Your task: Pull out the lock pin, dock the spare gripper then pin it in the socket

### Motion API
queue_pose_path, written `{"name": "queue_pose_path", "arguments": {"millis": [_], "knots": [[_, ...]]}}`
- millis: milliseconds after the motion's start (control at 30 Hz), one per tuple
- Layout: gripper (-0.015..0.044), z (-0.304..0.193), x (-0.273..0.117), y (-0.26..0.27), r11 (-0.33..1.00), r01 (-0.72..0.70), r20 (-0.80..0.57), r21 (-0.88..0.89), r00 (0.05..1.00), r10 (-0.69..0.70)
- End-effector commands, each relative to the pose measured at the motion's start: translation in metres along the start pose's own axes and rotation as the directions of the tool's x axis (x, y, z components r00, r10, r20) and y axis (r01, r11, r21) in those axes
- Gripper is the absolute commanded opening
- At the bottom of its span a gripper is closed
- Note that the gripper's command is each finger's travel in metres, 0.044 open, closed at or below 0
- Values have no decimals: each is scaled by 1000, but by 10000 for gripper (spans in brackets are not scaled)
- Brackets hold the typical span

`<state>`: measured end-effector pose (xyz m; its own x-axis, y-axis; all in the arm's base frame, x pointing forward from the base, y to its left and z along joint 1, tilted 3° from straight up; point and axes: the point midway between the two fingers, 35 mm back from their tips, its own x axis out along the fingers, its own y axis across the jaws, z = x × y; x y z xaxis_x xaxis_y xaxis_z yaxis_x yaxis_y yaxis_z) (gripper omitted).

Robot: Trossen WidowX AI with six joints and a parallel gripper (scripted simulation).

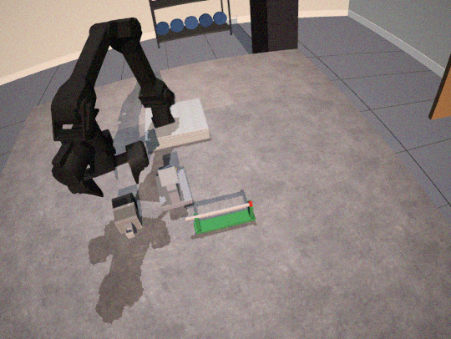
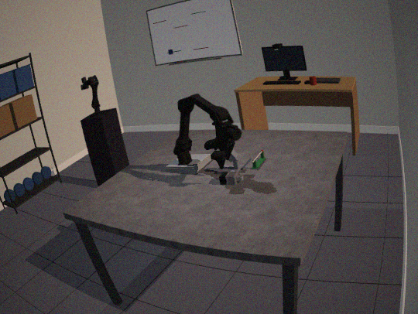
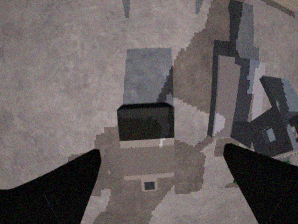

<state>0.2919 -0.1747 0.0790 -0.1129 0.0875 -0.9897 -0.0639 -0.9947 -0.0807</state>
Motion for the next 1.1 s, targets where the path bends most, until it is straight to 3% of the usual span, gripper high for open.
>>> {"name": "queue_pose_path", "arguments": {"millis": [0,133,267,400,567,700,1067], "knots": [[440,2,-21,-1,1000,-9,-17,-2,1000,9],[440,0,-14,0,998,-10,-27,-61,1000,8],[440,-2,-15,1,913,-48,-99,-406,995,8],[440,-4,-17,2,696,-131,-173,-706,985,10],[440,-6,-20,3,288,-257,-265,-922,964,14],[440,-7,-24,4,-64,-334,-336,-940,942,19],[440,-9,-30,5,-606,-338,-445,-720,895,30]]}}
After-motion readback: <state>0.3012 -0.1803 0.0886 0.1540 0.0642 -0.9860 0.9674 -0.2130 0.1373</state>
